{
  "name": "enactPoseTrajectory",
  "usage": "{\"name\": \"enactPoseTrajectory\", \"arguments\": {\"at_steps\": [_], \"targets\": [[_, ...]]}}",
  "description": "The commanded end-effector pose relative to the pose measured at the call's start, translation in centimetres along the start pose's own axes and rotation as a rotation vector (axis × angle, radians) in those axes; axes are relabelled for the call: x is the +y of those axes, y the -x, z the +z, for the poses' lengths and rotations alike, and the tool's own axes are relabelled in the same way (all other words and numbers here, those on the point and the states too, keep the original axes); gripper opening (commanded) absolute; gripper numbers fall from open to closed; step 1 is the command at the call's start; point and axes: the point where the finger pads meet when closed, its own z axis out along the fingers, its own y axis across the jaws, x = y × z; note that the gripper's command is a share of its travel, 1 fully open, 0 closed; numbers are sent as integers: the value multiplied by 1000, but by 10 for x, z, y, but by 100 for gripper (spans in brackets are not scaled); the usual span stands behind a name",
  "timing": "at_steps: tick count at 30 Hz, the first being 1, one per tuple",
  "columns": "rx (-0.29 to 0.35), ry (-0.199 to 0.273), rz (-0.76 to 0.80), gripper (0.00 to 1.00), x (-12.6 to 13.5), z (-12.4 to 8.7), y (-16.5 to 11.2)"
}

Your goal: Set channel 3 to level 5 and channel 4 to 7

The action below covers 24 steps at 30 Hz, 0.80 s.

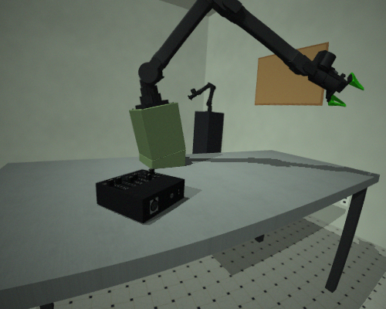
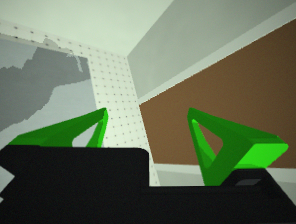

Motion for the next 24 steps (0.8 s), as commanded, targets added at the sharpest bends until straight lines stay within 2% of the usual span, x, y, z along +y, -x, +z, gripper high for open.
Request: {"name": "enactPoseTrajectory", "arguments": {"at_steps": [1,2,3,4,5,6,7,8,9,10,12,14,15,16,17,18,19,20,21,22,23,24], "targets": [[43,-37,-36,100,-69,-17,-33],[43,-37,-36,100,-72,-18,-35],[98,-29,-51,100,-85,-23,-66],[98,-29,-51,100,-91,-25,-70],[156,-18,-66,100,-100,-31,-101],[155,-18,-66,100,-109,-35,-108],[214,-2,-80,100,-115,-42,-137],[214,-2,-80,100,-126,-47,-147],[274,17,-93,100,-129,-55,-175],[274,17,-93,100,-141,-62,-187],[274,17,-93,100,-141,-62,-187],[395,68,-114,100,-160,-95,-262],[393,68,-114,100,-166,-102,-270],[452,100,-121,100,-165,-114,-296],[451,100,-121,100,-173,-125,-309],[451,100,-121,100,-175,-126,-311],[506,136,-126,100,-177,-148,-345],[506,136,-126,100,-181,-153,-350],[560,175,-128,100,-179,-174,-380],[559,175,-128,100,-184,-181,-388],[608,217,-128,100,-179,-202,-414],[607,217,-128,100,-184,-211,-423]]}}
